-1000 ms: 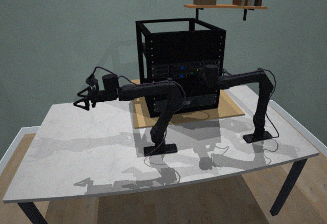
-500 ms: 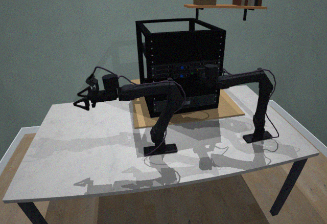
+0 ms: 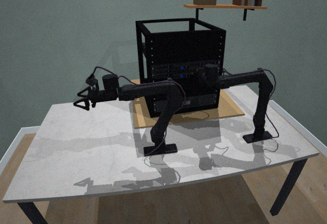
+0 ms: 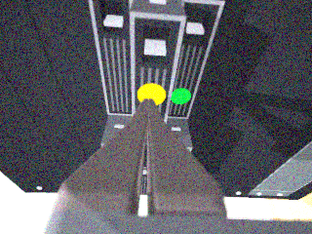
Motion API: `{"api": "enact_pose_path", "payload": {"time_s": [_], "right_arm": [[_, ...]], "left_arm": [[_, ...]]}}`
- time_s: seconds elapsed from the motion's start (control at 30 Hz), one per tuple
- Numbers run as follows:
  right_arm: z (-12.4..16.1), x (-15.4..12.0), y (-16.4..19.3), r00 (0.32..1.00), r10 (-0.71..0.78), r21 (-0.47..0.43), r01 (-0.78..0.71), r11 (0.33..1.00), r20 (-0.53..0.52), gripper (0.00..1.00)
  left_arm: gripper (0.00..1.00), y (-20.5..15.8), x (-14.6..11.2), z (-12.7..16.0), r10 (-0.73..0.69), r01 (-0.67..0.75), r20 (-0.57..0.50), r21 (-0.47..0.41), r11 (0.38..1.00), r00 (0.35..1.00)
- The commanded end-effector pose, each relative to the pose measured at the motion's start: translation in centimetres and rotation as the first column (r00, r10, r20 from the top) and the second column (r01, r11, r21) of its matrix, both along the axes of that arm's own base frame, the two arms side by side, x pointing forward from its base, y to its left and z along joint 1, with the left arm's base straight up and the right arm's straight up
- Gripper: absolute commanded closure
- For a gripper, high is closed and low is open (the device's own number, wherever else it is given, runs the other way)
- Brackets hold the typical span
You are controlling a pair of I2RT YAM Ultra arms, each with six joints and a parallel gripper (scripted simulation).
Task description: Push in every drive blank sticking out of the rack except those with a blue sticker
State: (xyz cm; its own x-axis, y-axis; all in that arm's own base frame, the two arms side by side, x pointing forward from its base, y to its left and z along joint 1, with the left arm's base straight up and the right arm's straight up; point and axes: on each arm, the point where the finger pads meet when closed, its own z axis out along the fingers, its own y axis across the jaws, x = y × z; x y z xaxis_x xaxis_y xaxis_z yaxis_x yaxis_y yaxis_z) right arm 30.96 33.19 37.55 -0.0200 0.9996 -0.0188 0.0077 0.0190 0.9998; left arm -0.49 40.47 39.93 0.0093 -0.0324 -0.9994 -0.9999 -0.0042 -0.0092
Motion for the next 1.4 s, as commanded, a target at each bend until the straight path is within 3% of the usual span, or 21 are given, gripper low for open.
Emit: {"api": "enact_pose_path", "payload": {"time_s": [0.0,0.17,0.33,0.53,0.63,1.07,1.3,1.37], "right_arm": [[1.6,-0.2,0.2,1.0,0.008,0.036,-0.009,0.999,0.013,1.0],[1.2,1.3,0.3,1.0,-0.001,0.041,0.0,0.999,0.016,1.0],[2.6,1.0,-0.6,1.0,-0.001,0.069,-0.001,0.998,0.028,1.0],[2.5,0.7,-0.4,1.0,0.004,0.065,-0.005,0.998,0.026,1.0],[1.0,1.8,0.3,1.0,-0.001,0.03,0.0,1.0,0.011,1.0],[2.2,1.7,-0.1,1.0,0.005,0.054,-0.006,0.999,0.022,1.0],[0.9,3.3,0.3,1.0,-0.001,0.024,0.0,1.0,0.008,1.0],[2.0,3.1,-0.3,1.0,-0.001,0.046,0.0,0.999,0.02,1.0]], "left_arm": [[0.0,-0.7,-0.4,1.7,0.015,-0.014,-0.009,0.032,0.999,1.0],[0.0,-0.7,-0.4,1.7,0.015,-0.014,-0.009,0.032,0.999,1.0],[0.0,-0.7,-0.4,1.7,0.015,-0.014,-0.009,0.032,0.999,1.0],[0.0,-0.7,-0.4,1.7,0.015,-0.014,-0.009,0.032,0.999,1.0],[0.0,-0.7,-0.4,1.7,0.015,-0.014,-0.009,0.032,0.999,1.0],[0.0,-0.7,-0.4,1.7,0.015,-0.014,-0.009,0.032,0.999,1.0],[0.0,-0.7,-0.4,1.7,0.015,-0.014,-0.009,0.032,0.999,1.0],[0.0,-0.7,-0.4,1.7,0.015,-0.014,-0.009,0.032,0.999,1.0]]}}
